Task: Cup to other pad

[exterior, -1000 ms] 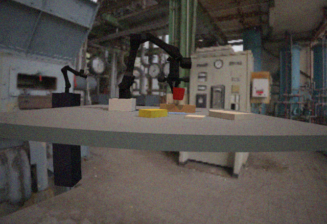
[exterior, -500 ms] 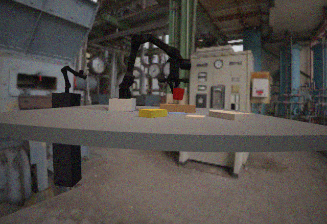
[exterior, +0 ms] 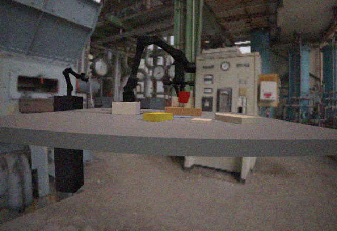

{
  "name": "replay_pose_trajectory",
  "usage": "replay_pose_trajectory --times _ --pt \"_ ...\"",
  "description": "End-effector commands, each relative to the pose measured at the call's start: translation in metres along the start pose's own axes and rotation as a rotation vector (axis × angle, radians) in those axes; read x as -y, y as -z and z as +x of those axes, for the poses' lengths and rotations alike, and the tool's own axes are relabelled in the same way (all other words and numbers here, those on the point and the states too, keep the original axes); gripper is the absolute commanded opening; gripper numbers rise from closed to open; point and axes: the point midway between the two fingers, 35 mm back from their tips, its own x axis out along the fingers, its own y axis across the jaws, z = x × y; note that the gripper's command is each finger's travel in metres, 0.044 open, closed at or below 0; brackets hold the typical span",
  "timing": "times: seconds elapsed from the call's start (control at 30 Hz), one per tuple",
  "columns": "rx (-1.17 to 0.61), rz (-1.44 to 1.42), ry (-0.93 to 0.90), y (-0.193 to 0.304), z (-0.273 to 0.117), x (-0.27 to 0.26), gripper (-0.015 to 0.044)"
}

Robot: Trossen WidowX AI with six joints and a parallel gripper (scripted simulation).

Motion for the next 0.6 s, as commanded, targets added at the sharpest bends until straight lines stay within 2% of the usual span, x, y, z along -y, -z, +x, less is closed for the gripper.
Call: replay_pose_trajectory --times 0.0,0.57 --pt "0.005 0.003 0.001 -0.011 -0.001 0.000 0.0000" --pt "0.006 0.003 0.001 -0.023 0.011 -0.001 0.0000"
